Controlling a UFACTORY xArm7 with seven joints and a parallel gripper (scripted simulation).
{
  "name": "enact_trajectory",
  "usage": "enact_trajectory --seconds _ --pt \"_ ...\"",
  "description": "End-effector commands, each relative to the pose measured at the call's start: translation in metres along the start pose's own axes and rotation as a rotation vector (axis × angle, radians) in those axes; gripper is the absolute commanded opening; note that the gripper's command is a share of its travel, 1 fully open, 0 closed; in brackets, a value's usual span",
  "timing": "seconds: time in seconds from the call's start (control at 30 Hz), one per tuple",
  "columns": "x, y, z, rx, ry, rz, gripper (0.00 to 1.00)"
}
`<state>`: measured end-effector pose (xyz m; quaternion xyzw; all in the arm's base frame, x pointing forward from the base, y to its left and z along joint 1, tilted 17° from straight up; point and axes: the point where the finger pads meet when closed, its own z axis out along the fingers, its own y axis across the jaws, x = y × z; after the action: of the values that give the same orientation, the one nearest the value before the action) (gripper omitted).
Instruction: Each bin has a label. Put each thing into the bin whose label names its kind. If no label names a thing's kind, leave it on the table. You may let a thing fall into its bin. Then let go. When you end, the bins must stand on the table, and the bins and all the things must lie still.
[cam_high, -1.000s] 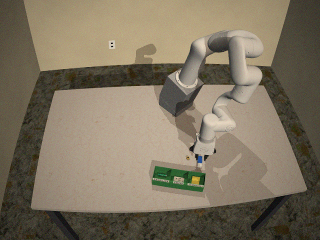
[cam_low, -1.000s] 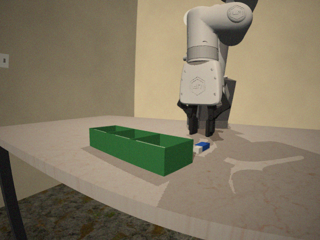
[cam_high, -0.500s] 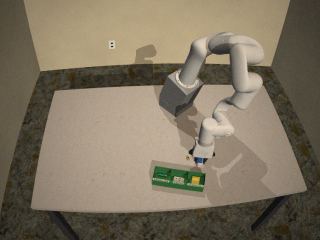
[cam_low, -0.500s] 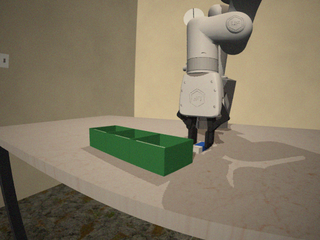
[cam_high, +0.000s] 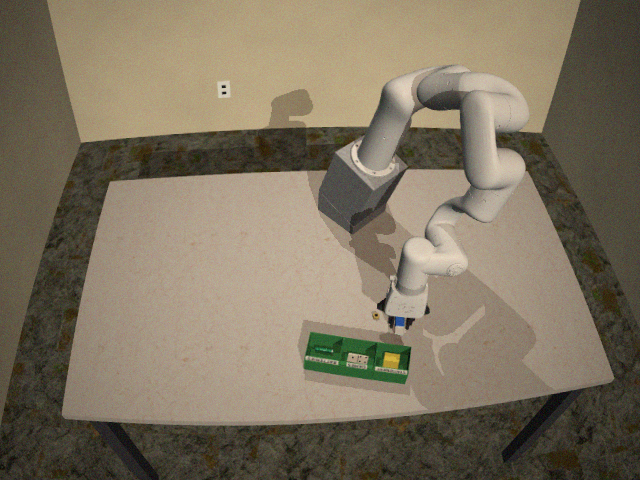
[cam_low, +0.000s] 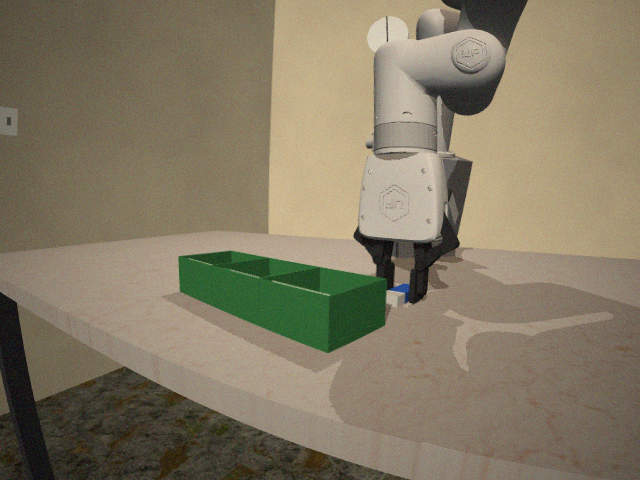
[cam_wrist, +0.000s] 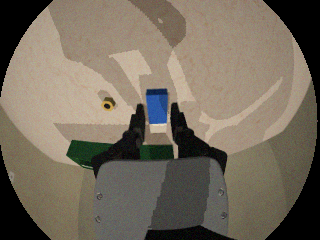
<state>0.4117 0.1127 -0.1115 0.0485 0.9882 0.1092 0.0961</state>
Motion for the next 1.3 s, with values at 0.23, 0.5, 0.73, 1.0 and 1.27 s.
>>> enact_trajectory --seconds 0.23,0.5,0.73,1.0,1.27 --pt "-0.001 0.0 -0.001 0.0 -0.002 0.001 0.0" --pt "-0.001 0.0 -0.001 0.0 -0.002 0.001 0.0" --pt "-0.001 0.0 -0.001 0.0 -0.002 0.001 0.0" --pt "-0.001 0.0 -0.001 0.0 -0.002 0.001 0.0" --pt "-0.001 0.0 -0.021 0.0 -0.002 0.001 0.0"
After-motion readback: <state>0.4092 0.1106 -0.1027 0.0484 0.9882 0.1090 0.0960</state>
